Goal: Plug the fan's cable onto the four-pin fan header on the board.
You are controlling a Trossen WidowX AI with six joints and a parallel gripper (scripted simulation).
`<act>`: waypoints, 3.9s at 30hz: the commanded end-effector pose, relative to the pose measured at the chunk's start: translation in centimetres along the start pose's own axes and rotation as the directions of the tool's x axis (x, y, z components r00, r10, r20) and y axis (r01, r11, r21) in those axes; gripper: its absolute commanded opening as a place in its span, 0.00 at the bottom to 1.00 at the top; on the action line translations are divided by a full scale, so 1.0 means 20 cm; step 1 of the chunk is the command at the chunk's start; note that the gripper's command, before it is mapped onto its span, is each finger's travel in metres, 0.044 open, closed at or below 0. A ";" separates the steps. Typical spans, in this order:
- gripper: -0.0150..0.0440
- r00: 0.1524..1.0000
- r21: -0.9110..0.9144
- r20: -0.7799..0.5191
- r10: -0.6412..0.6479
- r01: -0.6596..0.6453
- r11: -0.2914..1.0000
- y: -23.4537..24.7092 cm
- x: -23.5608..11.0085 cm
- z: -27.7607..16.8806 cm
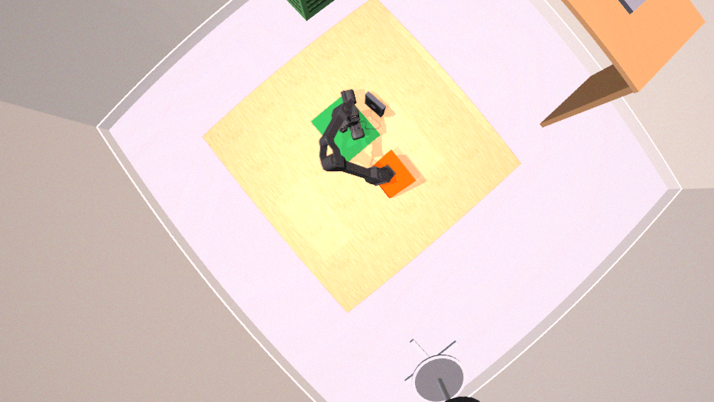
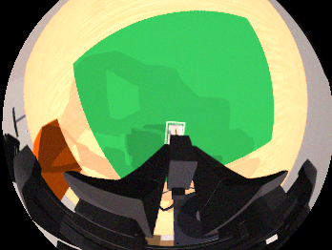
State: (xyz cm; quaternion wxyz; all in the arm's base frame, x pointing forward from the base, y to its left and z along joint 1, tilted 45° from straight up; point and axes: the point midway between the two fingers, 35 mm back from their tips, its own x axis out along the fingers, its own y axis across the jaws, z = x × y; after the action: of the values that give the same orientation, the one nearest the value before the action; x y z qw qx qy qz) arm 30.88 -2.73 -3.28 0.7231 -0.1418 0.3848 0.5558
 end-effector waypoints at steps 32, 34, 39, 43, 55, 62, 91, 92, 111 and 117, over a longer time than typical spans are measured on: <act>0.25 1.000 0.011 0.004 0.004 -0.004 1.000 0.01 0.04 -0.01; 0.25 1.000 0.011 0.004 0.004 -0.004 1.000 0.01 0.05 -0.01; 0.25 1.000 0.012 0.004 0.004 -0.004 1.000 0.01 0.05 -0.01; 0.25 1.000 0.012 0.004 0.004 -0.004 1.000 0.01 0.06 -0.01; 0.25 1.000 0.013 0.004 0.004 -0.004 1.000 0.01 0.07 -0.01; 0.25 1.000 0.013 0.004 0.004 -0.004 1.000 0.01 0.07 -0.01; 0.39 1.000 0.007 0.003 0.002 -0.002 1.000 0.01 0.14 -0.01; 0.43 1.000 0.007 0.003 0.002 -0.002 1.000 0.01 0.14 -0.01; 0.69 1.000 0.013 0.002 0.004 -0.004 1.000 0.00 -0.14 -0.01; 0.69 1.000 0.013 0.000 0.000 0.000 1.000 -0.03 -0.14 0.37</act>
State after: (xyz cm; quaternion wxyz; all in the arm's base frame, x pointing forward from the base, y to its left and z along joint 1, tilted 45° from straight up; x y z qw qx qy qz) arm 31.75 -3.01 0.00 0.7211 -0.1270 0.3985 0.5524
